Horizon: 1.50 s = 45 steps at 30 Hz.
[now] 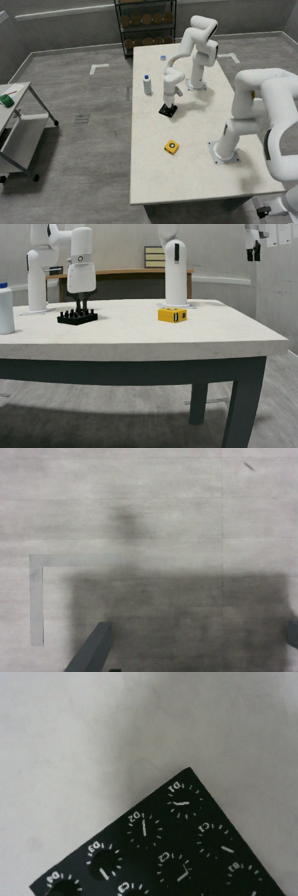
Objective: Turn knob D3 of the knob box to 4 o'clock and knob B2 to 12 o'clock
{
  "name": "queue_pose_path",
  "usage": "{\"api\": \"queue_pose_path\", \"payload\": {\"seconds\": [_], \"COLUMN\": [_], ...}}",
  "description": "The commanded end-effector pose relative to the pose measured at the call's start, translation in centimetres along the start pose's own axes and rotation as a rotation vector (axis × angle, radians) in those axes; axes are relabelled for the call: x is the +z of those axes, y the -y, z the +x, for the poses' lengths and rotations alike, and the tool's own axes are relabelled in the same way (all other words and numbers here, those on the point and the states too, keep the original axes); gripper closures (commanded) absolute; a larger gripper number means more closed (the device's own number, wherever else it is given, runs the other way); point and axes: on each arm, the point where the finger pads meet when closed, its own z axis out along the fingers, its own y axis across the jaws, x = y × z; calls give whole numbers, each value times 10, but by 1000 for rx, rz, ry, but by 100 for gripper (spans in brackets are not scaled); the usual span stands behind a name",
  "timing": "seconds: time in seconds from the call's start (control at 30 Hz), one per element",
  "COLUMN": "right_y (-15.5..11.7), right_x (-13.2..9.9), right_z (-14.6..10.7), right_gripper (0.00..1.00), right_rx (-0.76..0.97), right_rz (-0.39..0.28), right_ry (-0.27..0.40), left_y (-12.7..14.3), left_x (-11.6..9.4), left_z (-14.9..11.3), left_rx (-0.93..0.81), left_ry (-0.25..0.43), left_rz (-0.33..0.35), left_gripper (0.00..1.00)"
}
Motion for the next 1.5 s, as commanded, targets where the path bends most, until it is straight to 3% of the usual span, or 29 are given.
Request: {"api": "queue_pose_path", "payload": {"seconds": [0.0,0.9,1.47], "right_y": [-1,-1,-1], "right_x": [-1,-1,-1], "right_z": [-1,-1,-1], "right_gripper": [90,90,90], "right_rx": [101,709,913], "right_rz": [4,2,1], "right_ry": [6,7,7], "left_y": [0,0,0], "left_x": [-2,-2,-2], "left_z": [1,1,1], "left_rx": [0,0,0], "left_ry": [-4,-4,-4], "left_rz": [0,0,0], "left_gripper": [0,0,0]}}
